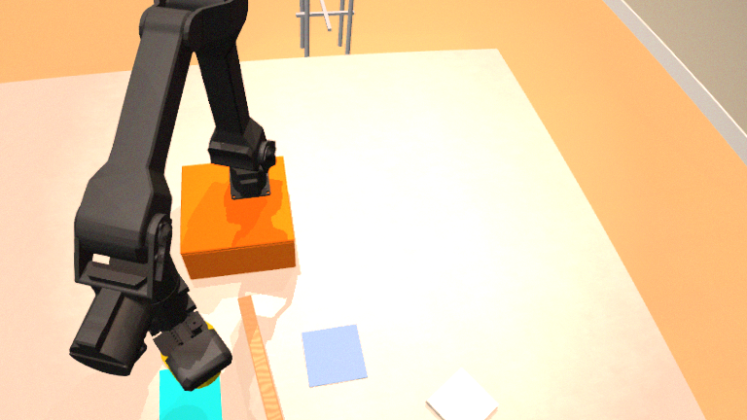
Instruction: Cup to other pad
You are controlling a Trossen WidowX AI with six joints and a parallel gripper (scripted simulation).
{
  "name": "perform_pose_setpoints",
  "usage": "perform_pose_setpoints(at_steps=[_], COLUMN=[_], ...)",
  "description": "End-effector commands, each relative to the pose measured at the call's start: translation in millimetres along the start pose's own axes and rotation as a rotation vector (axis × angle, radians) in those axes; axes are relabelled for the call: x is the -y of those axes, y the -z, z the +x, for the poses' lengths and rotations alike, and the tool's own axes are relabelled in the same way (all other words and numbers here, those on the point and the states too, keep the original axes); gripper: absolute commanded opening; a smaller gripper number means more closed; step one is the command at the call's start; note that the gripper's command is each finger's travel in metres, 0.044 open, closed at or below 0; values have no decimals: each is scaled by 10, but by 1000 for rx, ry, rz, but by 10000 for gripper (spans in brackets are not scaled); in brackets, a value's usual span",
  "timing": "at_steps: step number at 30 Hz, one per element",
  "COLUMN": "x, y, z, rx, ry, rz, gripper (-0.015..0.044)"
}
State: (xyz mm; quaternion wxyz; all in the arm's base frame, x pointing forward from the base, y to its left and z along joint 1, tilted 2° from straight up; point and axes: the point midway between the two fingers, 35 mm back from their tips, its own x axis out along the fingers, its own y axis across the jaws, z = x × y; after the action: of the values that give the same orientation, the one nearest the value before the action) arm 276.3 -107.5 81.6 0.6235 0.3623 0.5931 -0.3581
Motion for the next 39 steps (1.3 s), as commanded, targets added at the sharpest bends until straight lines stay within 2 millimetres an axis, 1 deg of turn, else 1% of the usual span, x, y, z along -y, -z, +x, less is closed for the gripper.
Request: perform_pose_setpoints(at_steps=[1, 9, 19, 39], x=[13, 79, 78, 70], y=[-110, -289, -289, -307], z=[-32, -50, 54, 405], rx=[3, 5, 5, 5], ry=[-8, -8, -8, -8], rz=[-3, -3, -3, -3], gripper=[0, 0, 0, 0])
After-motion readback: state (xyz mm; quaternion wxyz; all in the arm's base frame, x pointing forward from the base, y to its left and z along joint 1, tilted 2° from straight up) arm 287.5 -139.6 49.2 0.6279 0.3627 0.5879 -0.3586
